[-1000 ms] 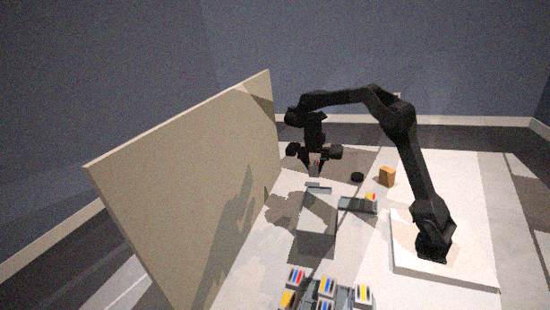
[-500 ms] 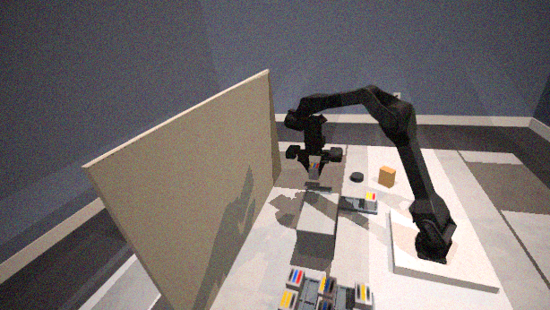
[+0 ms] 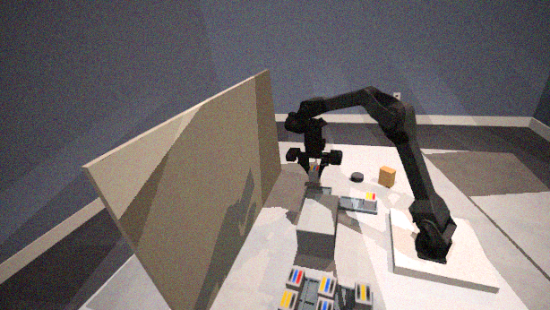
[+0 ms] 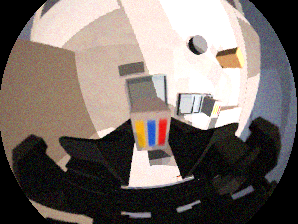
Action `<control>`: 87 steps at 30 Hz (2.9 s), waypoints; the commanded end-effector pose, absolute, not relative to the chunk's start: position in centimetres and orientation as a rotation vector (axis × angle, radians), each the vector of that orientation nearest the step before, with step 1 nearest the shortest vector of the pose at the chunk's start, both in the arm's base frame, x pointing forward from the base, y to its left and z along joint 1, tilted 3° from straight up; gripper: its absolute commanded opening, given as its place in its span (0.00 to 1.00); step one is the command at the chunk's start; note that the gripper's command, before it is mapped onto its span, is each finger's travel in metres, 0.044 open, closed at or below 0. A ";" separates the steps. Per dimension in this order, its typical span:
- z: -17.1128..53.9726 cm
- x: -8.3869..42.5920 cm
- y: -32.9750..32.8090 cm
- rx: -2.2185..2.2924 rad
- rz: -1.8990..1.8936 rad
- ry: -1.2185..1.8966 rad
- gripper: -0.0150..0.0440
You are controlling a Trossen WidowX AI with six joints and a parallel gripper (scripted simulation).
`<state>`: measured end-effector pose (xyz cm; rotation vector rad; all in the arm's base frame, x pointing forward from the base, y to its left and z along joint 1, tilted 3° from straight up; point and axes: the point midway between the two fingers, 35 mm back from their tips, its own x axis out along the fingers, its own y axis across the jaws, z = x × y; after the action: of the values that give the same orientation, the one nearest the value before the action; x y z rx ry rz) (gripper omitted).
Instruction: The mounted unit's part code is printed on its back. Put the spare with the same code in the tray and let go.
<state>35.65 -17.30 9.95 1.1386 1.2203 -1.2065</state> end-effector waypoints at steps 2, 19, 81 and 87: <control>9.6 35.7 -17.3 1.139 -1.202 1.221 0.25; 8.4 35.6 -17.3 1.139 -1.202 1.221 0.25; 4.1 35.0 -17.2 1.139 -1.203 1.221 0.25; 3.7 34.9 -17.2 1.139 -1.203 1.221 0.25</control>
<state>34.92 -17.22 3.89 1.1398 1.2200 -1.2079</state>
